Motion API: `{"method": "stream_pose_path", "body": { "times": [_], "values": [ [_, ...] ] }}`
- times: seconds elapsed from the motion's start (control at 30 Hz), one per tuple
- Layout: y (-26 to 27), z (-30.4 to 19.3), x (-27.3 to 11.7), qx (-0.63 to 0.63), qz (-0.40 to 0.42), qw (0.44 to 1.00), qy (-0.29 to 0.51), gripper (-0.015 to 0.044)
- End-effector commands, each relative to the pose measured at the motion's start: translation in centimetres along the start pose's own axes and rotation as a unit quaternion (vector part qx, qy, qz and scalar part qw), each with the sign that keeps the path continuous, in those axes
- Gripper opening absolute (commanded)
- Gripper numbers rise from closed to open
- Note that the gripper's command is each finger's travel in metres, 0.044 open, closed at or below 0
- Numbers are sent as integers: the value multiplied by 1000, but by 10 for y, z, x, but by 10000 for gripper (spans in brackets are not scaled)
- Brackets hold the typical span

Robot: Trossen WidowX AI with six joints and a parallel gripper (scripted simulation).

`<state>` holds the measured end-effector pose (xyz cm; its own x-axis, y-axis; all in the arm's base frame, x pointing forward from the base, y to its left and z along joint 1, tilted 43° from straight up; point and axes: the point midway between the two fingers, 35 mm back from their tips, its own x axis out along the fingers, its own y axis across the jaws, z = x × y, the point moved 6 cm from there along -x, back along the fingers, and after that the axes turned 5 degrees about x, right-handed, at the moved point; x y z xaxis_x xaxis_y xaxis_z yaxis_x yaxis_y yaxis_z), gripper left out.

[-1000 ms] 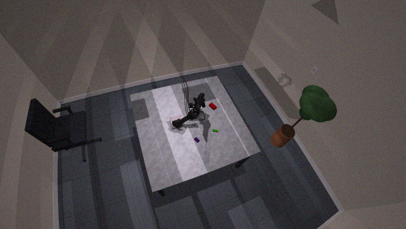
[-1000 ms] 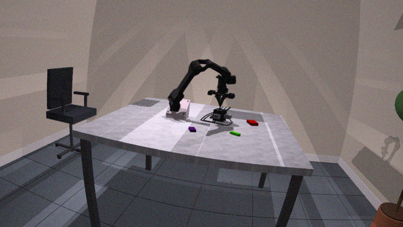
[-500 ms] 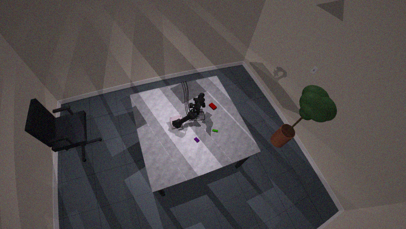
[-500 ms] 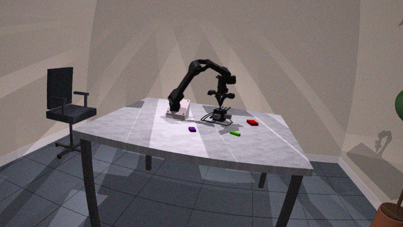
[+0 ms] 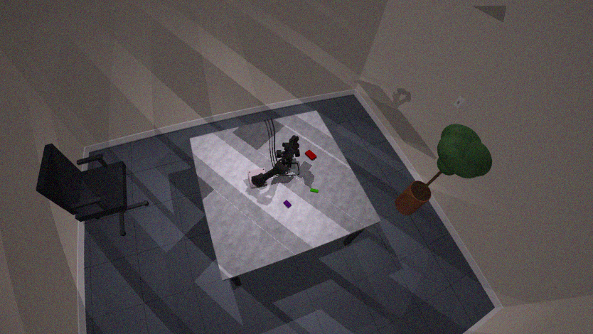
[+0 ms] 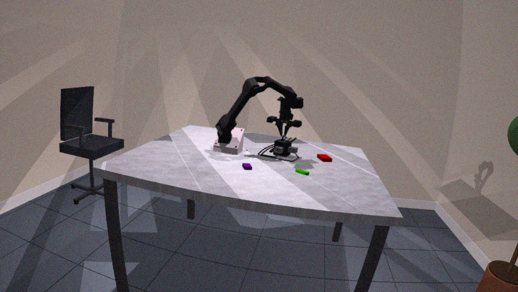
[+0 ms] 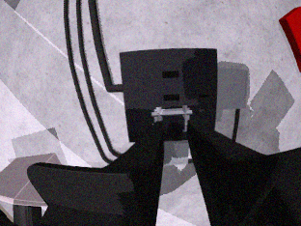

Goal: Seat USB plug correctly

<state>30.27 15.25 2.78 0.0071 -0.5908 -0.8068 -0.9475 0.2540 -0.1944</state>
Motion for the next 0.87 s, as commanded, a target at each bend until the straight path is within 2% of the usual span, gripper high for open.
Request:
{"method": "stream_pose_path", "body": {
  "times": [0.0, 0.83],
  "values": [
    [0, 0, 0, -1, 0, 1000, 0, 95],
    [0, 1, -12, 0, 0, 1000, 0, 95]
  ]
}}
